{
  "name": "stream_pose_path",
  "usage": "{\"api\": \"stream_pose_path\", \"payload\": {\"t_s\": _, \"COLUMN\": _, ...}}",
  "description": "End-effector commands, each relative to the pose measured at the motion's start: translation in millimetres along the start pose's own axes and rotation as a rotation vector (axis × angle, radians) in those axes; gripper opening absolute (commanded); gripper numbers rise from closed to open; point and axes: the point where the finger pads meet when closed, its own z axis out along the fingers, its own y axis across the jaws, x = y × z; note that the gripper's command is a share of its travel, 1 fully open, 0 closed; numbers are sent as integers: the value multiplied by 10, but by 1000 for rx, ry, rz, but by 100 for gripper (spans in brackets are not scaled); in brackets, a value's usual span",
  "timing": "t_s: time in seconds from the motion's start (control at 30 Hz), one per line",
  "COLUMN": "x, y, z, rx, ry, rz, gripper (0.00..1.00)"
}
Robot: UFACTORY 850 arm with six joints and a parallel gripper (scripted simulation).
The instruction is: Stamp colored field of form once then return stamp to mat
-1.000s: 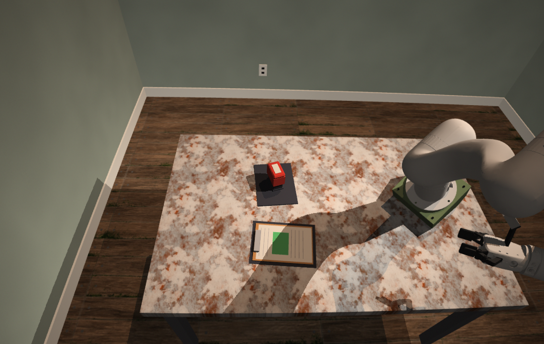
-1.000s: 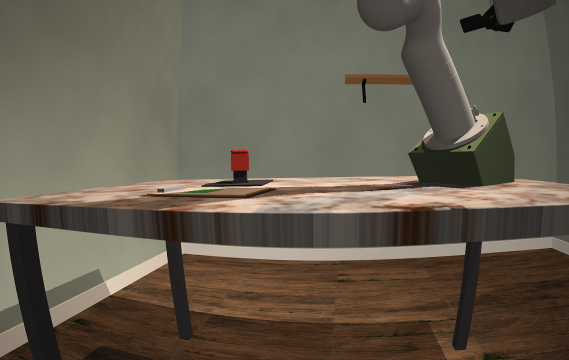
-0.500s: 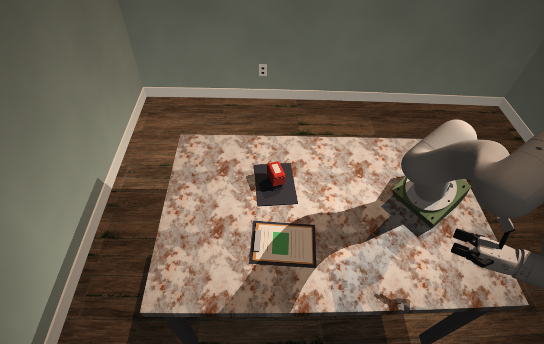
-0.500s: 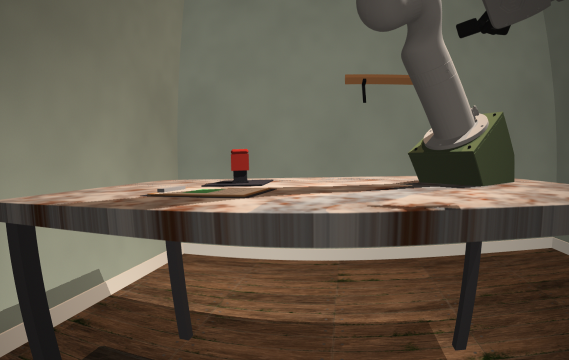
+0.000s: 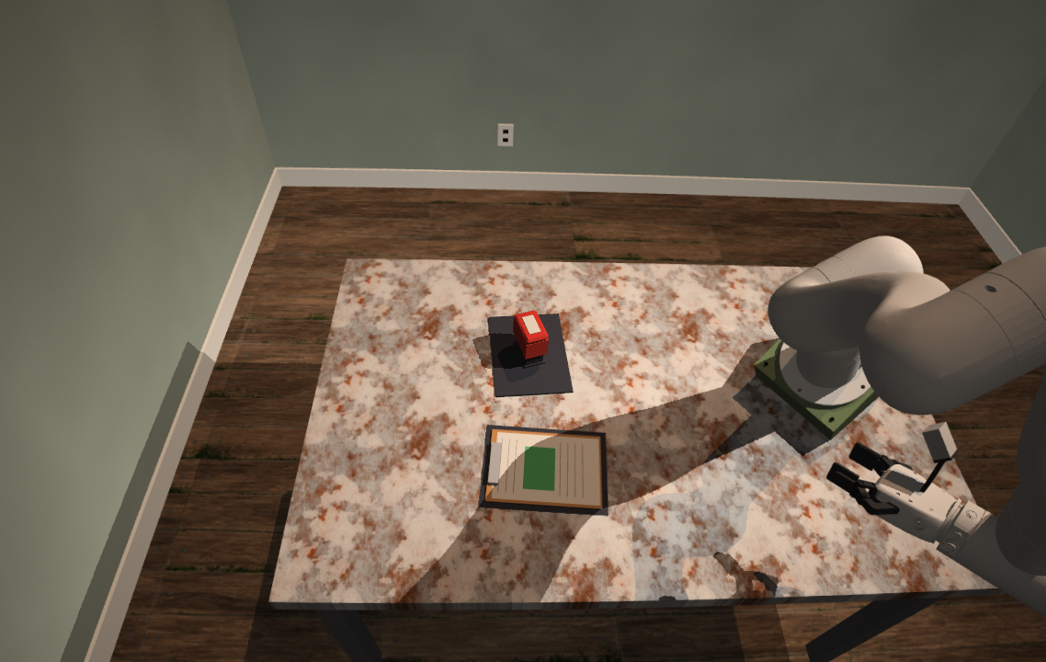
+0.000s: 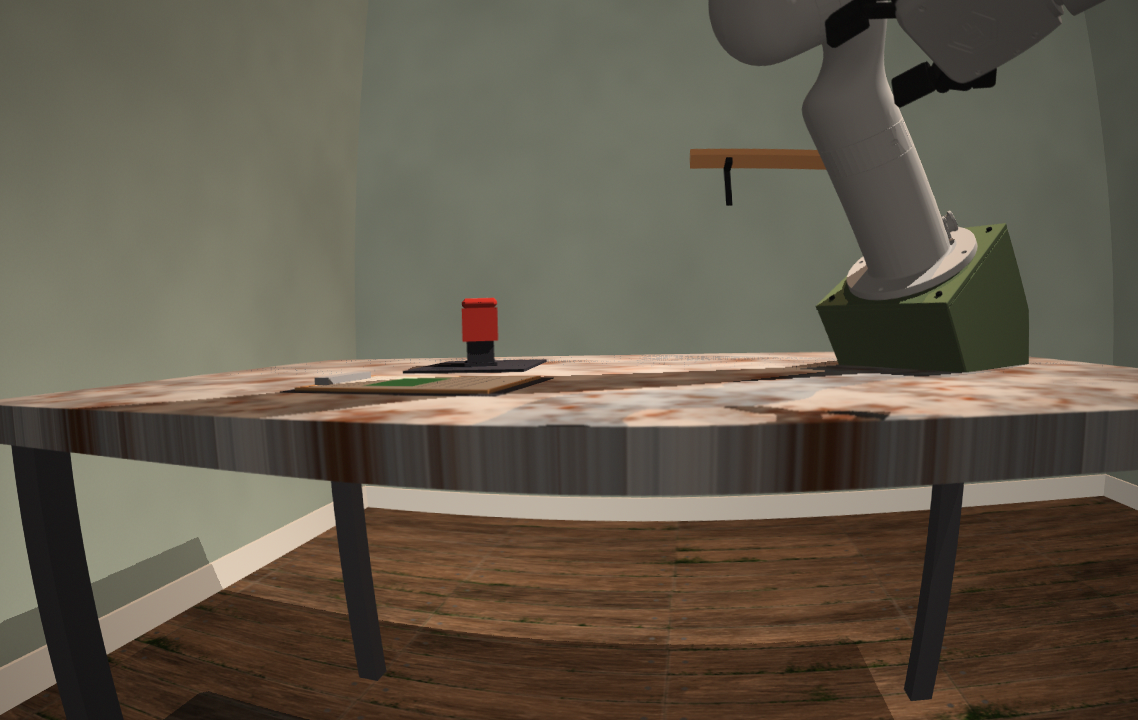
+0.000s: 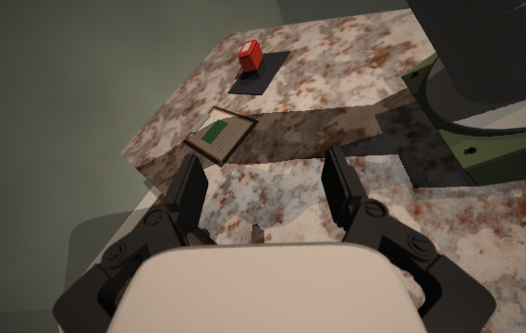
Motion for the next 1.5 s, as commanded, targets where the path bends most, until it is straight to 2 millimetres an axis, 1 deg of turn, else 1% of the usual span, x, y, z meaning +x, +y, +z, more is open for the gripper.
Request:
{"api": "stream_pose_path", "payload": {"t_s": 0.0, "x": -127, "y": -13, "z": 206, "rx": -149, "ry": 39, "rz": -2, "gripper": 100}}
{"api": "stream_pose_path", "payload": {"t_s": 0.27, "x": -355, "y": -13, "z": 603, "rx": -453, "ry": 103, "rz": 36, "gripper": 100}}
{"api": "stream_pose_path", "payload": {"t_s": 0.33, "x": -355, "y": -13, "z": 603, "rx": -453, "ry": 103, "rz": 36, "gripper": 100}}
{"api": "stream_pose_path", "payload": {"t_s": 0.4, "x": -416, "y": -15, "z": 710, "rx": -537, "ry": 117, "rz": 56, "gripper": 100}}
{"api": "stream_pose_path", "payload": {"t_s": 0.57, "x": -576, "y": -33, "z": 992, "rx": -755, "ry": 148, "rz": 130, "gripper": 100}}
{"api": "stream_pose_path", "payload": {"t_s": 0.6, "x": -576, "y": -33, "z": 992, "rx": -755, "ry": 148, "rz": 130, "gripper": 100}}
{"api": "stream_pose_path", "payload": {"t_s": 0.73, "x": -708, "y": -72, "z": 1243, "rx": -929, "ry": 166, "rz": 218, "gripper": 100}}
{"api": "stream_pose_path", "payload": {"t_s": 0.77, "x": -708, "y": -72, "z": 1243, "rx": -929, "ry": 166, "rz": 218, "gripper": 100}}
{"api": "stream_pose_path", "payload": {"t_s": 0.83, "x": -773, "y": -102, "z": 1382, "rx": -1013, "ry": 172, "rz": 273, "gripper": 100}}
{"api": "stream_pose_path", "payload": {"t_s": 0.9, "x": -773, "y": -102, "z": 1382, "rx": -1013, "ry": 172, "rz": 273, "gripper": 100}}
{"api": "stream_pose_path", "payload": {"t_s": 1.03, "x": -893, "y": -185, "z": 1693, "rx": -1172, "ry": 181, "rz": 404, "gripper": 100}}
{"api": "stream_pose_path", "payload": {"t_s": 1.07, "x": -893, "y": -185, "z": 1693, "rx": -1172, "ry": 181, "rz": 404, "gripper": 100}}
{"api": "stream_pose_path", "payload": {"t_s": 1.17, "x": -965, "y": -266, "z": 1965, "rx": -1278, "ry": 184, "rz": 521, "gripper": 100}}
{"api": "stream_pose_path", "payload": {"t_s": 1.2, "x": -965, "y": -266, "z": 1965, "rx": -1278, "ry": 184, "rz": 521, "gripper": 100}}
{"api": "stream_pose_path", "payload": {"t_s": 1.27, "x": -999, "y": -327, "z": 2167, "rx": -1340, "ry": 185, "rz": 607, "gripper": 100}}
{"api": "stream_pose_path", "payload": {"t_s": 1.3, "x": -999, "y": -327, "z": 2167, "rx": -1340, "ry": 185, "rz": 607, "gripper": 100}}
{"api": "stream_pose_path", "payload": {"t_s": 1.4, "x": -1020, "y": -424, "z": 2501, "rx": -1418, "ry": 185, "rz": 749, "gripper": 100}}
{"api": "stream_pose_path", "payload": {"t_s": 1.47, "x": -1020, "y": -424, "z": 2501, "rx": -1418, "ry": 185, "rz": 749, "gripper": 100}}
